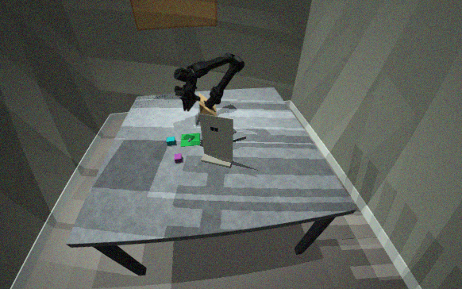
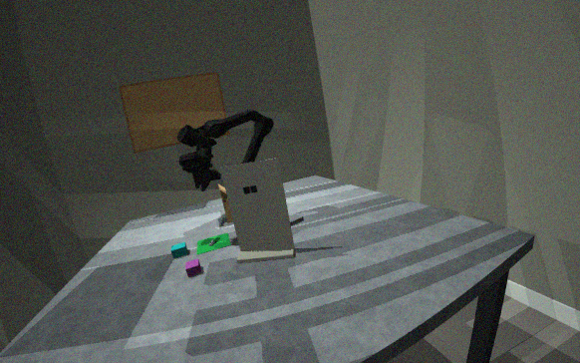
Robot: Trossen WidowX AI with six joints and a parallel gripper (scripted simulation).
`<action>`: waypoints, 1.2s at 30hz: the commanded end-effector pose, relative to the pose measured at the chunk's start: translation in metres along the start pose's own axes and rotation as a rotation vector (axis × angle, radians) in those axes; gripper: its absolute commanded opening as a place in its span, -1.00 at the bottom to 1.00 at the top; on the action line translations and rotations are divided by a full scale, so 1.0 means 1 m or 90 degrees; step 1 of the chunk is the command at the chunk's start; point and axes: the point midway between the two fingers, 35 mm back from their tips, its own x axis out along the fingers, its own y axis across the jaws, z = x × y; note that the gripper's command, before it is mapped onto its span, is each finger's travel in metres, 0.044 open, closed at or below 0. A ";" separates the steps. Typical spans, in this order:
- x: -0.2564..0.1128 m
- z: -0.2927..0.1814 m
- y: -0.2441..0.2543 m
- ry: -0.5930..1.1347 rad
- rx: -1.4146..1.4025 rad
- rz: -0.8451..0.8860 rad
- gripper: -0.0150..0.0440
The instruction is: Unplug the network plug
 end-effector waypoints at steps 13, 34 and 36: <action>-0.020 -0.002 0.010 -0.002 -0.006 0.004 0.75; -0.020 -0.002 0.010 -0.002 -0.006 0.004 1.00; -0.020 -0.002 0.010 -0.002 -0.006 0.004 1.00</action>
